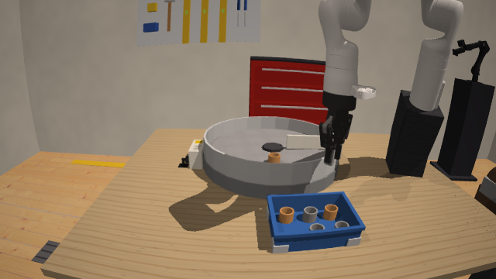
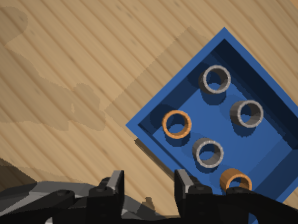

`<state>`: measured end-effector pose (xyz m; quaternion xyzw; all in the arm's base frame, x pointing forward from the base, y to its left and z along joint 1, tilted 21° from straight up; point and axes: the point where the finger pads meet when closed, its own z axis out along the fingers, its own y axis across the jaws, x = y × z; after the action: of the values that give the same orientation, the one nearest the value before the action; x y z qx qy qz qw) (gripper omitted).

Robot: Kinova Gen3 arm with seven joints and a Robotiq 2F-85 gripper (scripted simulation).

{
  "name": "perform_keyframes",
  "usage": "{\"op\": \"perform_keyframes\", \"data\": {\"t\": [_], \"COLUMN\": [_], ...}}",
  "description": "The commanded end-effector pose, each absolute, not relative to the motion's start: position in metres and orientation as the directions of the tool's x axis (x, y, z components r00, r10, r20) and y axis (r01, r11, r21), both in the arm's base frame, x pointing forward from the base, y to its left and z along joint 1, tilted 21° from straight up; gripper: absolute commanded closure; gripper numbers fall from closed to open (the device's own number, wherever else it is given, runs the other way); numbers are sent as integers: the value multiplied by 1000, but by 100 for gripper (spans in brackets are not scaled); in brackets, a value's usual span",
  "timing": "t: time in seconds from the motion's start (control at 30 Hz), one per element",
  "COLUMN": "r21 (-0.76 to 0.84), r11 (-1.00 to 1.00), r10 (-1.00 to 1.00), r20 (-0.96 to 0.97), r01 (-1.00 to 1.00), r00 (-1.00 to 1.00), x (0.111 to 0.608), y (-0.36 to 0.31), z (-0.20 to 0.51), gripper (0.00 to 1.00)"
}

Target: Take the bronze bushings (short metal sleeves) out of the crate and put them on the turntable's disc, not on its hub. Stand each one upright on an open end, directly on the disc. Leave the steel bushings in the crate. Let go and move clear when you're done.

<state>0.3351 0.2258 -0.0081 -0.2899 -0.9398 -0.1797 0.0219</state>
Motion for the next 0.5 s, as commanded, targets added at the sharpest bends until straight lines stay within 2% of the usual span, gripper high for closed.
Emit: {"op": "perform_keyframes", "data": {"t": [0.0,0.47], "r21": [333,328], "r11": [769,749], "r10": [529,557], "r20": [146,158], "r01": [545,576], "r00": [-836,-815], "x": [333,327], "y": [239,260], "z": [-2,6], "gripper": [61,61]}}
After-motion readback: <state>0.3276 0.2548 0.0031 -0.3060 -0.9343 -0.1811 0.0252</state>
